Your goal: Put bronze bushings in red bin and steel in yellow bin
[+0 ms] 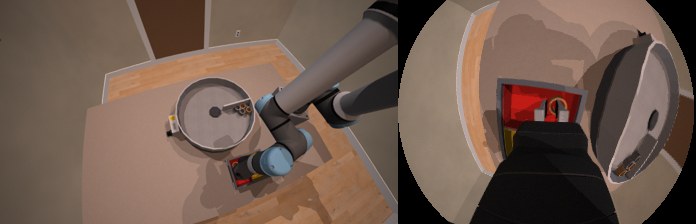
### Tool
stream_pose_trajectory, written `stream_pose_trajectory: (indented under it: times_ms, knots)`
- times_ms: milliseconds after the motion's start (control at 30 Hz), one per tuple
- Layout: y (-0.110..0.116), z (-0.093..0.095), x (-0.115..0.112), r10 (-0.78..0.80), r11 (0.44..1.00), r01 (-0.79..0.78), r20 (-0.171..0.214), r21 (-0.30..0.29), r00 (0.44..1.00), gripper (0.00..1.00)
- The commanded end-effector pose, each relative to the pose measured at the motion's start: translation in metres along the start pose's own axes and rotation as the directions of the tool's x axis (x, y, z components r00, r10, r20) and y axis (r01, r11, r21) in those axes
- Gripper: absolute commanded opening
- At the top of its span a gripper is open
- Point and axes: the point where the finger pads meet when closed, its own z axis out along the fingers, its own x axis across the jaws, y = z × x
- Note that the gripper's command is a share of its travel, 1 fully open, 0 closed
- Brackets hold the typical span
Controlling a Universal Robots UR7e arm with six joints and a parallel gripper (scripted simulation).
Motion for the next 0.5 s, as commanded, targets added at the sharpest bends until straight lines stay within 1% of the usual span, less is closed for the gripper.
stream_pose_trajectory:
  times_ms: [0, 467]
  knots:
    - [-0.0005, -0.0011, -0.0001, 0.000, 1.000, 0.000, 0.000, 0.001, 1.000, 0.42]
    - [-0.0005, -0.0068, -0.0001, 0.000, 1.000, 0.000, 0.000, 0.001, 1.000, 0.42]
